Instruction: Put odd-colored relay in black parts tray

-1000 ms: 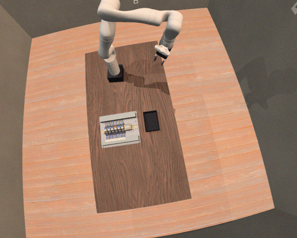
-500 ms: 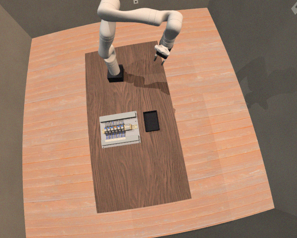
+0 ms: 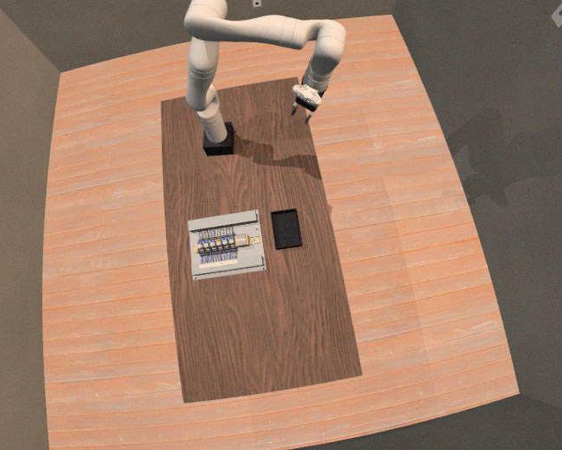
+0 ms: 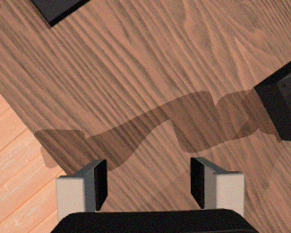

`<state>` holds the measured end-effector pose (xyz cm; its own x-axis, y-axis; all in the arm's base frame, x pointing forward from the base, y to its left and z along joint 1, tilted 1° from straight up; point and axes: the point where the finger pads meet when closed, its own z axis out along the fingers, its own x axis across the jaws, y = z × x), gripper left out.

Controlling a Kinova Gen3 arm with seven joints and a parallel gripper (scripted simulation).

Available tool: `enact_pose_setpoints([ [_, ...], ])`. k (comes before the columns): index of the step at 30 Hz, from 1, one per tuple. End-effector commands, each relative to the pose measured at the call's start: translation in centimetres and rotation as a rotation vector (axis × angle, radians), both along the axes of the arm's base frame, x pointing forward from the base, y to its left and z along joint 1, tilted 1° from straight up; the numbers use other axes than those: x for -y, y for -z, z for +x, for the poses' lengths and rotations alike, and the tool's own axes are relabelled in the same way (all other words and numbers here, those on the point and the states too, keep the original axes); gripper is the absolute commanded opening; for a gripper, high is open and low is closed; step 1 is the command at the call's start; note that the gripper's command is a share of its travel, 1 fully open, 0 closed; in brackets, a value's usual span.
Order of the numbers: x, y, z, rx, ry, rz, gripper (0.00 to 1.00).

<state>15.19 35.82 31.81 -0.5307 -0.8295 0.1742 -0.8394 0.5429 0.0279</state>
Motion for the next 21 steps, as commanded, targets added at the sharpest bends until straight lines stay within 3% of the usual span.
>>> enact_pose_setpoints([
  [1, -0.02, -0.07, 0.0, 0.001, 0.0, 0.002, 0.98],
  [21, -0.02, 0.06, 0.21, 0.0, 0.004, 0.003, 0.98],
])
